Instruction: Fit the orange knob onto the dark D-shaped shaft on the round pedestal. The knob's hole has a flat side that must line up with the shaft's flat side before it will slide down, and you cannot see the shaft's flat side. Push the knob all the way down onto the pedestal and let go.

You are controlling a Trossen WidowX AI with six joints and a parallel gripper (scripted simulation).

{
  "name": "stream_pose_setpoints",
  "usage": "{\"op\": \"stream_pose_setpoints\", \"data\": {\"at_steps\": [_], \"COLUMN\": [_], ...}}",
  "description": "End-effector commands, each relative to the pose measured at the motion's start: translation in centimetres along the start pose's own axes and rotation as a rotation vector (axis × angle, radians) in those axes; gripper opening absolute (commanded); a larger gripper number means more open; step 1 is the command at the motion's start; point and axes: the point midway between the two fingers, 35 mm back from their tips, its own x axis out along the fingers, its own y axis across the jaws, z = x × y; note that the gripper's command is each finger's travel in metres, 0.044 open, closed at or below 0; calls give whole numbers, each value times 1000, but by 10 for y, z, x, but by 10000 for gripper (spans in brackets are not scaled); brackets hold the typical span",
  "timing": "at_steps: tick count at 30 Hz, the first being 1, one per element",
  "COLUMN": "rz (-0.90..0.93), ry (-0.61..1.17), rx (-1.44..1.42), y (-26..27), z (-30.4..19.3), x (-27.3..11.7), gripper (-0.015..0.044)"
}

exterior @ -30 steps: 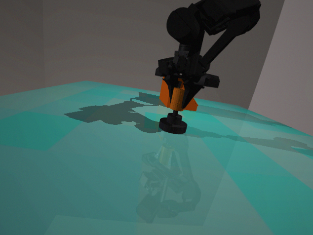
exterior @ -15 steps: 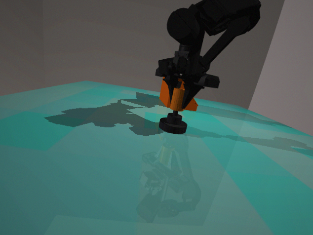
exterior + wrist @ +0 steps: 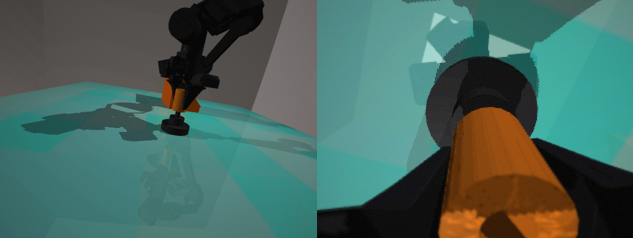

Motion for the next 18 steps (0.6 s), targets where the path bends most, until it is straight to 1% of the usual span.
{"op": "stream_pose_setpoints", "data": {"at_steps": [1,18], "rz": [3,3], "ry": [-1,-1], "rx": [10,10], "y": [1,3], "z": [0,0], "x": [1,-3], "gripper": [0,0]}}
